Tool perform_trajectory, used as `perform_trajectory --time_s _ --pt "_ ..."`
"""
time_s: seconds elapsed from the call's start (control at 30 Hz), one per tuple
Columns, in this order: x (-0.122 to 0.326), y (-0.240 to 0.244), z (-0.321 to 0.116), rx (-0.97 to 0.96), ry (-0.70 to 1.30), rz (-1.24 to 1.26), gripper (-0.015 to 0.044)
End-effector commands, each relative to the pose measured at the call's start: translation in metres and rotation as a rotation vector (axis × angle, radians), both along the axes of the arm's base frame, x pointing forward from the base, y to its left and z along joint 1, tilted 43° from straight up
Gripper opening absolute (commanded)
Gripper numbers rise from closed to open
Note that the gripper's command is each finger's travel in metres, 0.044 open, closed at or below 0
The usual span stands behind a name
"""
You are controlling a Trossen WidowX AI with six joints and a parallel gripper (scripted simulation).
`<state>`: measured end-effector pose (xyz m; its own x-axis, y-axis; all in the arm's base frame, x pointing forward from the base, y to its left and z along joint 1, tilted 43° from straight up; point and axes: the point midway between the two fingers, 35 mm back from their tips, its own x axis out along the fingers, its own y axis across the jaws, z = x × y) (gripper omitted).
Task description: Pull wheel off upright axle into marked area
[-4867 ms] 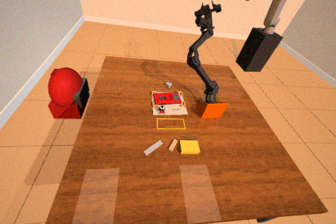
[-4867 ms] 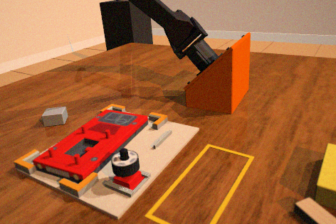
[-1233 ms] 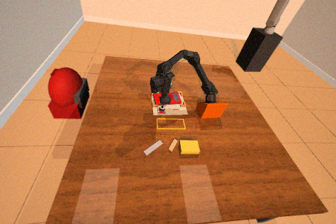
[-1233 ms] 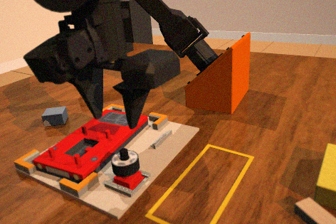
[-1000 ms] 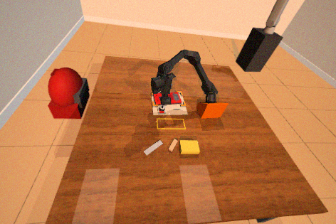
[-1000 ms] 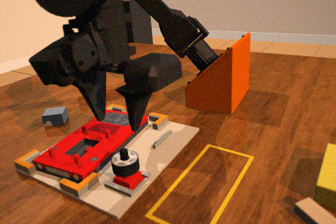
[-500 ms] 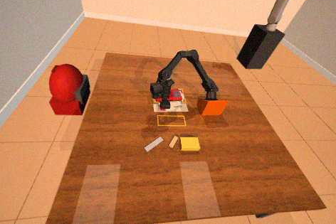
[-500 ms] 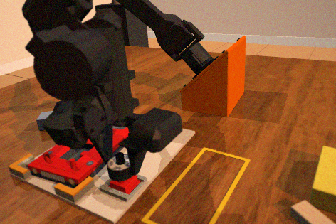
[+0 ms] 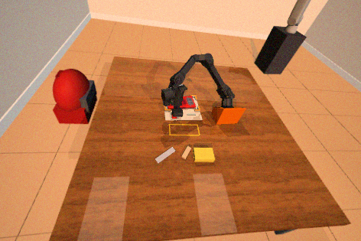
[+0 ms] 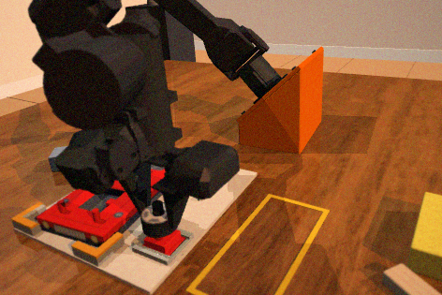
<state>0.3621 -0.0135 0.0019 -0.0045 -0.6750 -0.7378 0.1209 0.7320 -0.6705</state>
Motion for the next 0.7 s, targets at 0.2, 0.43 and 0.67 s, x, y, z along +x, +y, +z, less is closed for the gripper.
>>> perform_trajectory --time_s 0.2,0.43,0.67 --pt "0.0005 0.0025 0.0026 0.001 -0.004 -0.002 0.0000" --pt "0.0006 0.0041 0.0042 0.001 -0.004 -0.001 0.0000" --pt "0.0006 0.0057 0.0059 0.001 -0.004 0.000 0.0000"
